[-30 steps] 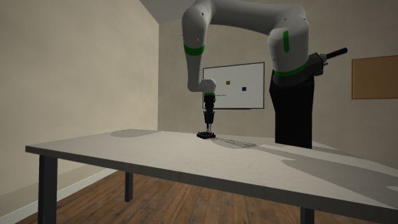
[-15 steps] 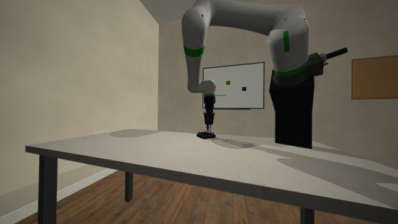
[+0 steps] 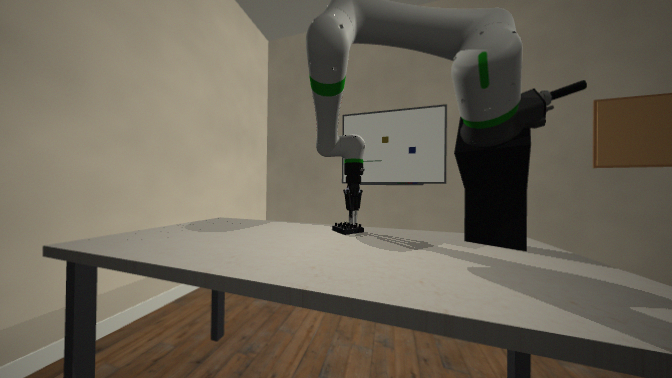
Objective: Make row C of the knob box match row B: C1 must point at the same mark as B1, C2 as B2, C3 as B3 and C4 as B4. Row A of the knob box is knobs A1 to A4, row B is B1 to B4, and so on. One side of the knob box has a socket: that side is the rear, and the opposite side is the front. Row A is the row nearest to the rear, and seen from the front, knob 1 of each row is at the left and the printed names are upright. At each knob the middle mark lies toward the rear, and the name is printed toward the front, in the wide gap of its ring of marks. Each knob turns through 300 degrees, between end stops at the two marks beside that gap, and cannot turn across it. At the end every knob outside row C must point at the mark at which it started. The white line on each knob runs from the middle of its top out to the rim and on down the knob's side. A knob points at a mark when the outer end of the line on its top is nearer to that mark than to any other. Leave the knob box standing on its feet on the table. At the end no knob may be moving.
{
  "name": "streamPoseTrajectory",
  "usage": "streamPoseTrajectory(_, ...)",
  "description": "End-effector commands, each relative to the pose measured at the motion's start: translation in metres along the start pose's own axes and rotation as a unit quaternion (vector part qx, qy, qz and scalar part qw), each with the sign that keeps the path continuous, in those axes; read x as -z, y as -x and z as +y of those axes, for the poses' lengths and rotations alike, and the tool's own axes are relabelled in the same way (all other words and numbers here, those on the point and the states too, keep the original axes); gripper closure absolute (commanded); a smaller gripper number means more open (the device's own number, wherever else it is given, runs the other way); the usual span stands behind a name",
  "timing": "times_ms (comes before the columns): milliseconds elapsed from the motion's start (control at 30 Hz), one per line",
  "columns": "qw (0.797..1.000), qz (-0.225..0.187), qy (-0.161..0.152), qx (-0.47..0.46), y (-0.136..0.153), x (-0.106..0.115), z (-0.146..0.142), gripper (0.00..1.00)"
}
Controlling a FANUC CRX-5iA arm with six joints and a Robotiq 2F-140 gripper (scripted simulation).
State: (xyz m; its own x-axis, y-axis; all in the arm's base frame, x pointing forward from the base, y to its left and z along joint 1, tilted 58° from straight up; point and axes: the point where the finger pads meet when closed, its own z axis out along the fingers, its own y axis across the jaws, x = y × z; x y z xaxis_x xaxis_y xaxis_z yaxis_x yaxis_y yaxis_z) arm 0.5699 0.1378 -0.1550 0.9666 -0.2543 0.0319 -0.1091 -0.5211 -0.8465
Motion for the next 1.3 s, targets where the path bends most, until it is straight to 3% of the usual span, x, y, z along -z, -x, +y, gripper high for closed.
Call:
streamPoseTrajectory(0, 1.000, 0.000, 0.000, 0.000, -0.0002, 0.0002, 0.0002, 0.88)
streamPoseTrajectory(767, 1.000, 0.000, 0.000, 0.000, -0.0002, 0.0002, 0.0002, 0.88)
streamPoseTrajectory(800, 1.000, 0.000, 0.000, 0.000, -0.0002, 0.0002, 0.0002, 0.95)
streamPoseTrajectory(1267, 1.000, 0.000, 0.000, 0.000, -0.0002, 0.0002, 0.0002, 0.95)
